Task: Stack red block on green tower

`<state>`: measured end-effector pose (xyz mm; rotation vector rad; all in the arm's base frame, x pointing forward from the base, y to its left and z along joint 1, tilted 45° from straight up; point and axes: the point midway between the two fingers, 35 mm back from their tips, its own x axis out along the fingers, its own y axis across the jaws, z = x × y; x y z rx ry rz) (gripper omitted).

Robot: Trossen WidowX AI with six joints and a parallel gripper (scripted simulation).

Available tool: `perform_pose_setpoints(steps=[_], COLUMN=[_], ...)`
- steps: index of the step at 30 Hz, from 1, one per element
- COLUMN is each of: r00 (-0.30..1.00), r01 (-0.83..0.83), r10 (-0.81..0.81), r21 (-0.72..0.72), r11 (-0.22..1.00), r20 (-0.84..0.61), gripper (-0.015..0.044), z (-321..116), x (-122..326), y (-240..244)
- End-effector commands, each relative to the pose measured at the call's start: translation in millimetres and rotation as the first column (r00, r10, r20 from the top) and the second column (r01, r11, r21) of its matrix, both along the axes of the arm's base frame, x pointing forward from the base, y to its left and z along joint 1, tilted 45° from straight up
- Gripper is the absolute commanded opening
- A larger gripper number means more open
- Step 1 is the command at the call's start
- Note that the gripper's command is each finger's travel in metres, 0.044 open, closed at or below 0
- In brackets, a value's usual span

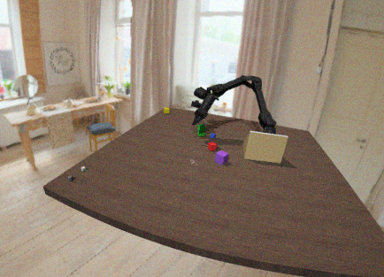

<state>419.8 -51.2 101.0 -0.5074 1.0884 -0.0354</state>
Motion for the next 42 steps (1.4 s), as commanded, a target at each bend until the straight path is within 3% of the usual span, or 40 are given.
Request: perform_pose_setpoints(steps=[1,9,17,27,35,42], r00=[0.987,0.912,0.840,0.839,0.839,0.839], r01=[-0.011,-0.098,-0.246,-0.250,-0.249,-0.249], r10=[0.000,-0.021,-0.049,-0.049,-0.051,-0.051], r21=[-0.068,-0.268,-0.460,-0.464,-0.466,-0.466], r11=[0.998,0.958,0.853,0.850,0.849,0.849], r20=[-0.160,-0.409,-0.540,-0.542,-0.542,-0.541], gripper=[0.0440,0.0440,0.0440,0.0440,0.0440,0.0440], z=[-29.4,-62.4,-69.3,-70.4,-104.2,-106.5], x=[-24.8,-78.7,-117.3,-117.4,-114.5,-113.6], y=[25.6,61.1,80.5,81.1,48.3,48.0])
